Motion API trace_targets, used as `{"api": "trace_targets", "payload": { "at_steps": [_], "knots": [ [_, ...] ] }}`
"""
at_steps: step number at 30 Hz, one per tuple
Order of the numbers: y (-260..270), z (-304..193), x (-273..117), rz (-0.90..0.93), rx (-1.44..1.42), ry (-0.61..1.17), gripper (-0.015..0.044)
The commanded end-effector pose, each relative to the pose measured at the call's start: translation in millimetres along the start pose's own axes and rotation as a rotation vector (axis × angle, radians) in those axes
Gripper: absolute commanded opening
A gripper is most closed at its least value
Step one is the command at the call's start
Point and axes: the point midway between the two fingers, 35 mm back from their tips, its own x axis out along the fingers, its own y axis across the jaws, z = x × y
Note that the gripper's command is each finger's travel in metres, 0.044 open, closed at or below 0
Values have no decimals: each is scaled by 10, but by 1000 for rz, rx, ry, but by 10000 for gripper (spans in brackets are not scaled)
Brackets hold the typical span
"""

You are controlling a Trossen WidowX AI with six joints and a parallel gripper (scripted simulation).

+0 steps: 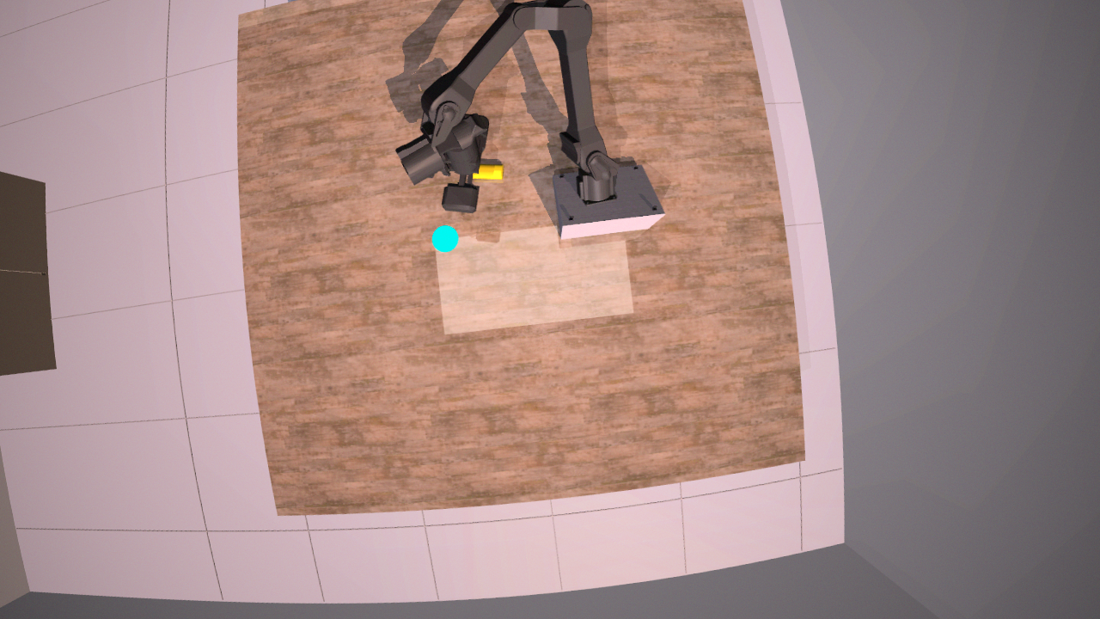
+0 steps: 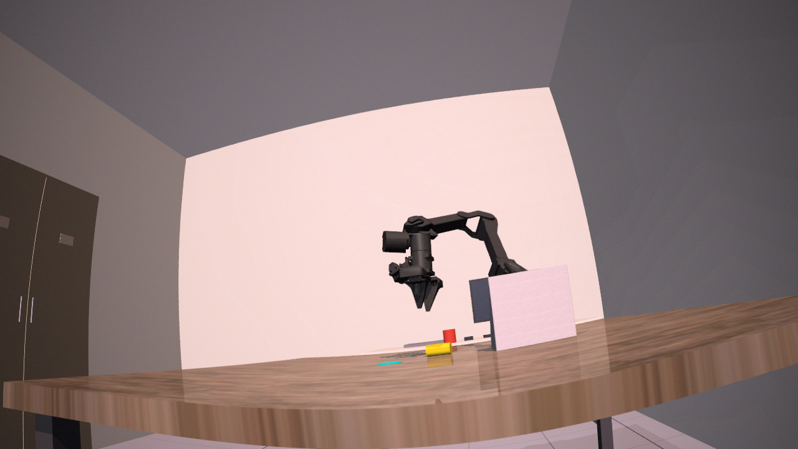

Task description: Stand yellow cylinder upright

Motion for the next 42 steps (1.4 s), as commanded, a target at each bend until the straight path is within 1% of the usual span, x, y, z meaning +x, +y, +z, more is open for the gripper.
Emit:
{"api": "trace_targets", "payload": {
  "at_steps": [1,7,9,18,23,31,37,42],
  "knots": [
    [-390,59,-7,-94,-51,34,309],
    [-407,63,10,-98,-54,36,309],
    [-401,79,145,-93,-54,37,309],
    [-514,38,1029,-100,-53,34,309],
    [-531,23,1087,-103,-53,34,309],
    [-531,23,1087,-103,-53,34,105],
    [-526,28,1069,-102,-53,34,105],
    [-488,57,934,-96,-53,34,105]
  ]
}}
